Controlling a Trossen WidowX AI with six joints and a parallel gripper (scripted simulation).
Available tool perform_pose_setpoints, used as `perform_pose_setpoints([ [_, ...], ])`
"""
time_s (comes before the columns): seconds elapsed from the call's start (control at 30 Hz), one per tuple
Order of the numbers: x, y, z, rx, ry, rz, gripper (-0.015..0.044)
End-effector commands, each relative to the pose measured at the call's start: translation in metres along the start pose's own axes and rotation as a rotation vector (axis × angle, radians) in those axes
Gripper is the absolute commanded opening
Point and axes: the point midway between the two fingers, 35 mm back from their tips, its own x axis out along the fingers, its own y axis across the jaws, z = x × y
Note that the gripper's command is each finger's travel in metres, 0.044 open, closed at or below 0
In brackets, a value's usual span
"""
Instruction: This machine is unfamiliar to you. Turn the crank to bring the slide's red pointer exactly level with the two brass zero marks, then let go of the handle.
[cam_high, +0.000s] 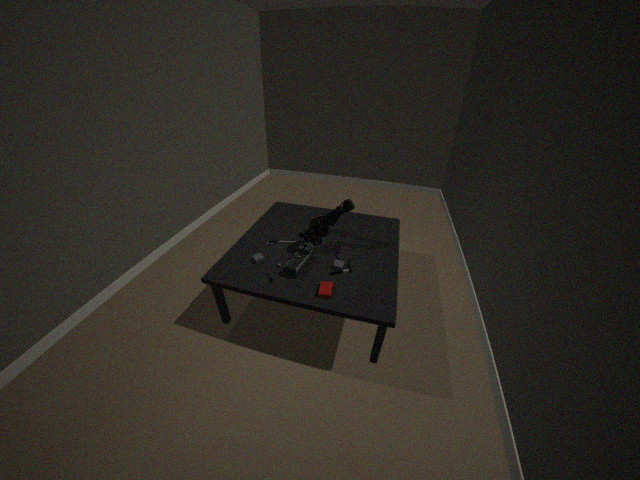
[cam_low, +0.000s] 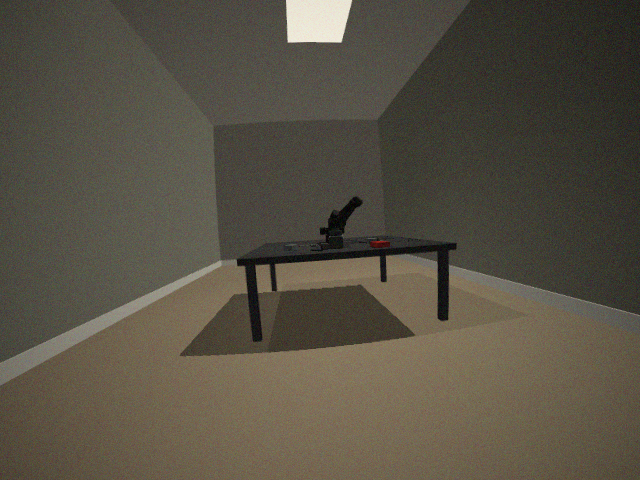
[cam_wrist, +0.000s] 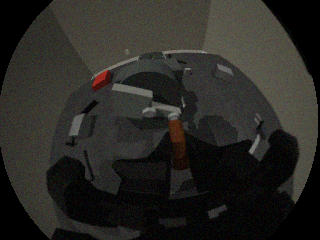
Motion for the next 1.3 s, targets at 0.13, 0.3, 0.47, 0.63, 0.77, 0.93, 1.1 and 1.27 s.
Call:
perform_pose_setpoints([
  [0.13,0.008,0.008,-0.007,-0.004,0.015,0.002,0.0000],
  [0.3,0.009,0.011,-0.009,-0.004,0.015,0.003,0.0000],
  [0.47,0.010,0.014,-0.010,-0.004,0.015,0.003,0.0000],
  [0.63,0.011,0.017,-0.010,-0.004,0.015,0.003,0.0000],
  [0.77,0.011,0.018,-0.011,-0.004,0.015,0.003,0.0000],
  [0.93,0.011,0.020,-0.011,-0.003,0.015,0.003,0.0000],
  [1.1,0.012,0.023,-0.011,-0.003,0.015,0.003,0.0000],
  [1.27,0.012,0.025,-0.011,-0.003,0.015,0.003,0.0000],
])
